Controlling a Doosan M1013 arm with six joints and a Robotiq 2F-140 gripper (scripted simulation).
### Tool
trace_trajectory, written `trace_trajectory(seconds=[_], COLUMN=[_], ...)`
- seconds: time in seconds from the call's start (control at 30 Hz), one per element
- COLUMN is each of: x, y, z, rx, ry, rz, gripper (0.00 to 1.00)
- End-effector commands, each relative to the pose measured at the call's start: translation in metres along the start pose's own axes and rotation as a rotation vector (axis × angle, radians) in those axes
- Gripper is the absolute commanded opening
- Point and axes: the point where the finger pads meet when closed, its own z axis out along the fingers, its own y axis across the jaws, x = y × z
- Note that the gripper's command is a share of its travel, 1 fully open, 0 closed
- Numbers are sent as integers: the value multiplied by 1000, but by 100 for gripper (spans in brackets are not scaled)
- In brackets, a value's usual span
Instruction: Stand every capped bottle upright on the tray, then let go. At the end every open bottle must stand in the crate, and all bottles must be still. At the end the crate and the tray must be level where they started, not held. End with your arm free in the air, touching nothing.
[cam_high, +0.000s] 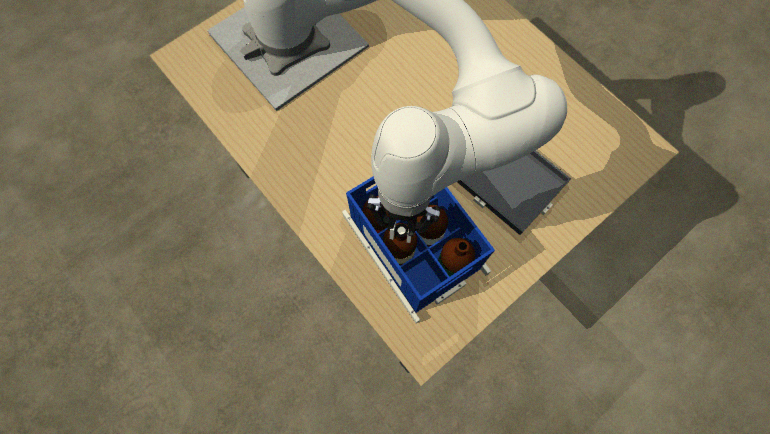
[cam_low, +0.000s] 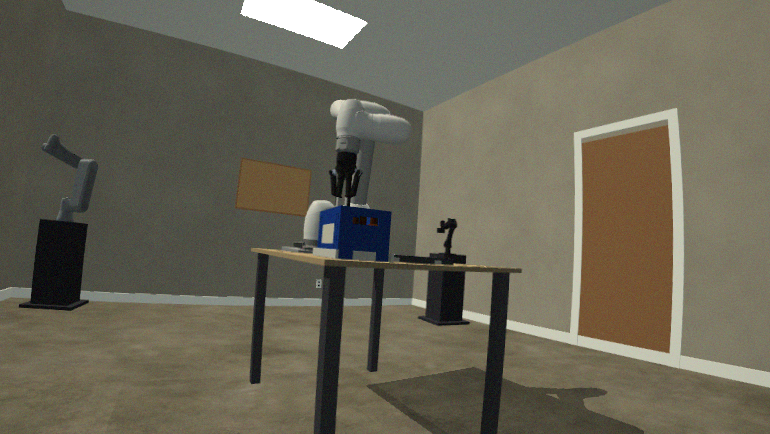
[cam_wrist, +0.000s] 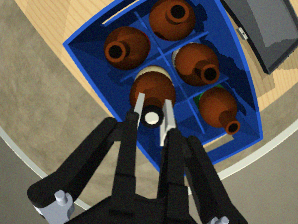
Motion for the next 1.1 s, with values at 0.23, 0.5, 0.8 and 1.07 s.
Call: trace_trajectory(seconds=[0.23, 0.5, 0.8, 1.07], x=[0, 0, 0, 0], y=[0, 0, 0, 0], z=[-25, -52, -74, -101], rx=[0, 0, 0, 0], ry=[0, 0, 0, 0], rz=[0, 0, 0, 0], gripper=[0, 0, 0, 0])
